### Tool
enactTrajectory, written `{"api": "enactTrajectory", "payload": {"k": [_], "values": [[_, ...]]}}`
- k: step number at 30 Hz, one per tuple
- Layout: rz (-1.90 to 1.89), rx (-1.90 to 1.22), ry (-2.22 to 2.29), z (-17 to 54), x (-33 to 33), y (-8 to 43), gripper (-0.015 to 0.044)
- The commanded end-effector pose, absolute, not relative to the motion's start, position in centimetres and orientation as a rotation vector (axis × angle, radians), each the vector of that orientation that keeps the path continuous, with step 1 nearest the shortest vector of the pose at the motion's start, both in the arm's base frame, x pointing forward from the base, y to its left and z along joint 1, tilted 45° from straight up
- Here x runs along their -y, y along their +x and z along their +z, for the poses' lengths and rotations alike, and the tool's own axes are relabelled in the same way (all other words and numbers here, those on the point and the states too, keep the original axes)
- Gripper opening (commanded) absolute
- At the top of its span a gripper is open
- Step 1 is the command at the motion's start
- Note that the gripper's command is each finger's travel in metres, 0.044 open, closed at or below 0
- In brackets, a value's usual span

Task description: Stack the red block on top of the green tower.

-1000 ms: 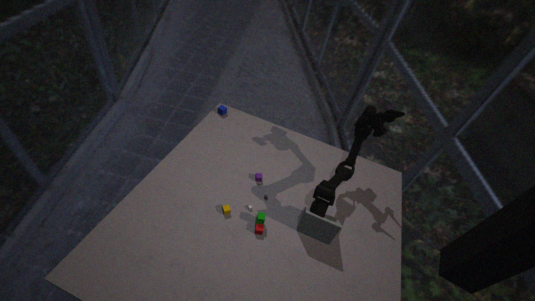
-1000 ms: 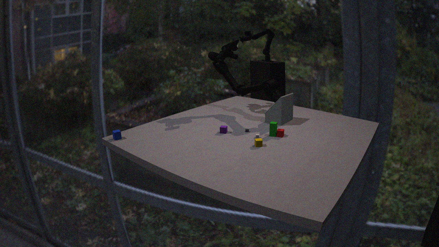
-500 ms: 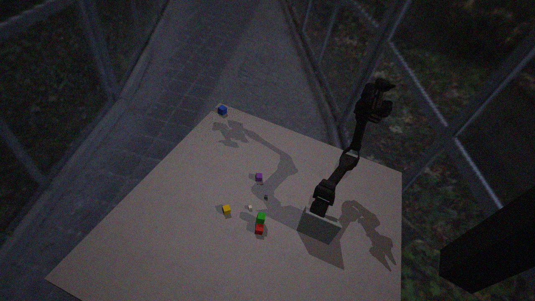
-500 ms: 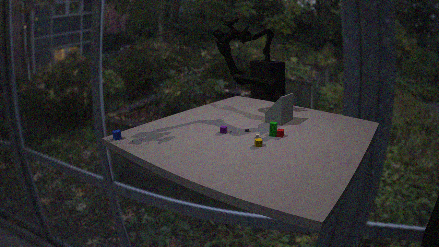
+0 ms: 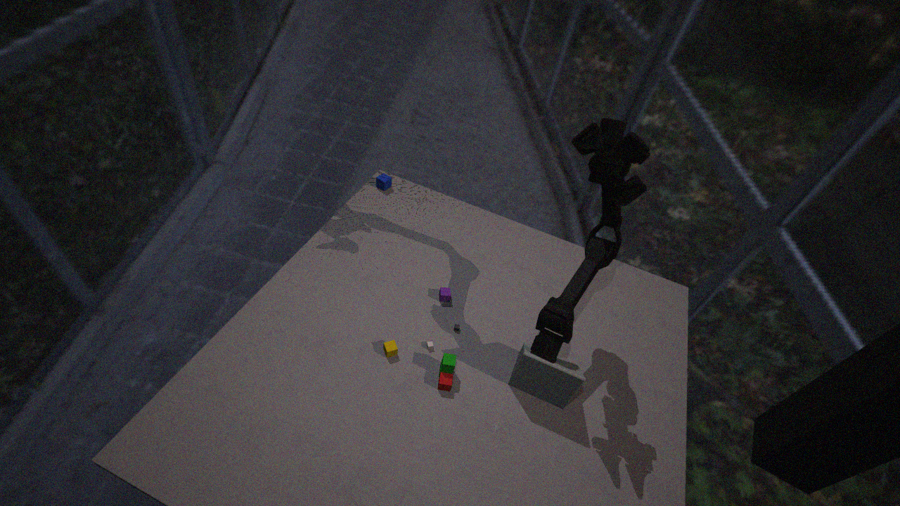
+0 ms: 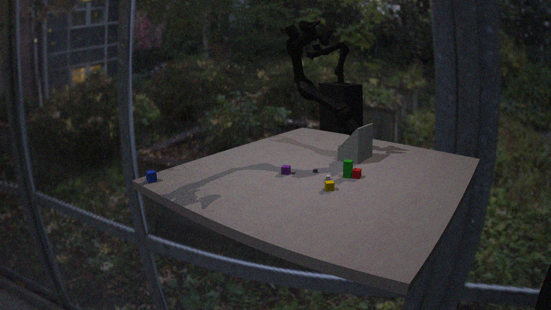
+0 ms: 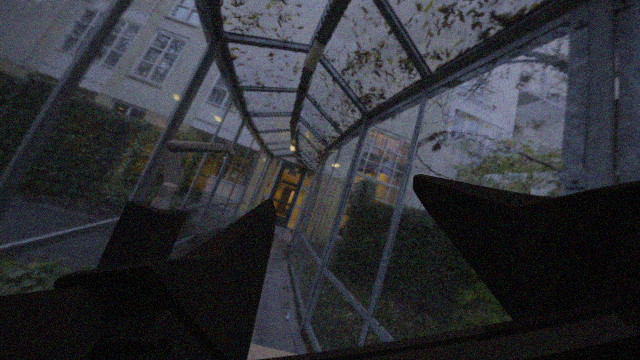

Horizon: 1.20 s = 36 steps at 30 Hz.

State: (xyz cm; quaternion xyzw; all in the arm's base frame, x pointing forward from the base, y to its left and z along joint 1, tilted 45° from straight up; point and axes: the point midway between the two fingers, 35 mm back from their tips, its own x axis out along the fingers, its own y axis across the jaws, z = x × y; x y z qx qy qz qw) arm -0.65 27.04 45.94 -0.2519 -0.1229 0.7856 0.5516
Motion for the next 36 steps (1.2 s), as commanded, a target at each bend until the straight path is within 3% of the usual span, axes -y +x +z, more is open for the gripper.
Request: {"api": "enactTrajectory", "payload": {"k": [1, 19, 36], "values": [[1.768, -0.061, -0.531, 41.7, -30.5, 2.5, 0.044], [0.917, -1.1, -0.216, 20.9, -34.8, 15.5, 0.044], [-0.048, -1.382, 0.055, 4.9, -29.2, 20.0, 0.044]]}}
